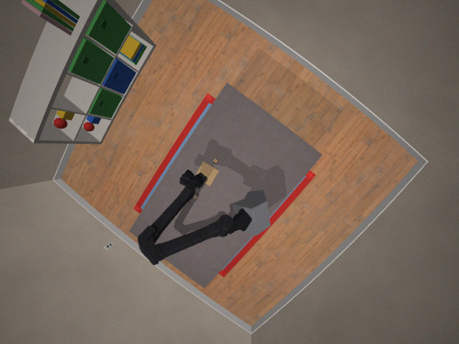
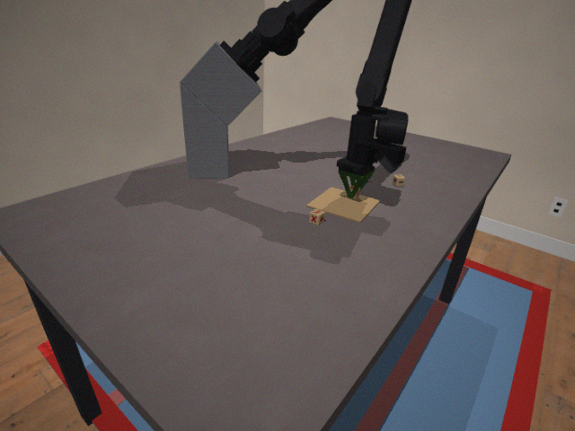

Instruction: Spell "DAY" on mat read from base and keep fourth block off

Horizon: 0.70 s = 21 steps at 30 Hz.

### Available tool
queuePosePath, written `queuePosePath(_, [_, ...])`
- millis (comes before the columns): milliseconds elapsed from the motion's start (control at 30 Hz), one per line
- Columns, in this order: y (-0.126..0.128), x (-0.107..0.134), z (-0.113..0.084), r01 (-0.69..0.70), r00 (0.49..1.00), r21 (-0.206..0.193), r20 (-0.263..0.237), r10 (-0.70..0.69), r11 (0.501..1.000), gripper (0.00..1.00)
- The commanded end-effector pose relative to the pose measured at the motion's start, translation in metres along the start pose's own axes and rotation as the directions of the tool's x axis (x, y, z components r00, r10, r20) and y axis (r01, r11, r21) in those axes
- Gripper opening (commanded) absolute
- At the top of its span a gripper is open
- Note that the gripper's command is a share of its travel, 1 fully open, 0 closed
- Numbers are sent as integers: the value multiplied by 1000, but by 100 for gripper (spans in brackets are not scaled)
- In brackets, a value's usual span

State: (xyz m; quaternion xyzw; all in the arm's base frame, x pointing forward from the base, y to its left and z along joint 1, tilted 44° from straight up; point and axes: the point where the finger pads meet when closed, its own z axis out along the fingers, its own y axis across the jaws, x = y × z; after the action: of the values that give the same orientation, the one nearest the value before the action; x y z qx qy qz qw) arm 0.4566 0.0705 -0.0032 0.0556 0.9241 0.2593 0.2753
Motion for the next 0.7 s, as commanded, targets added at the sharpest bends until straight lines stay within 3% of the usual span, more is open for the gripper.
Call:
queuePosePath(0, [3,-4,5,-3,1000,-4,5,3,1000,20])
queuePosePath(567, [4,-4,5,-1,1000,-5,8,1,1000,20])
queuePosePath(667, [4,-4,5,-1,1000,-5,8,1,1000,24])
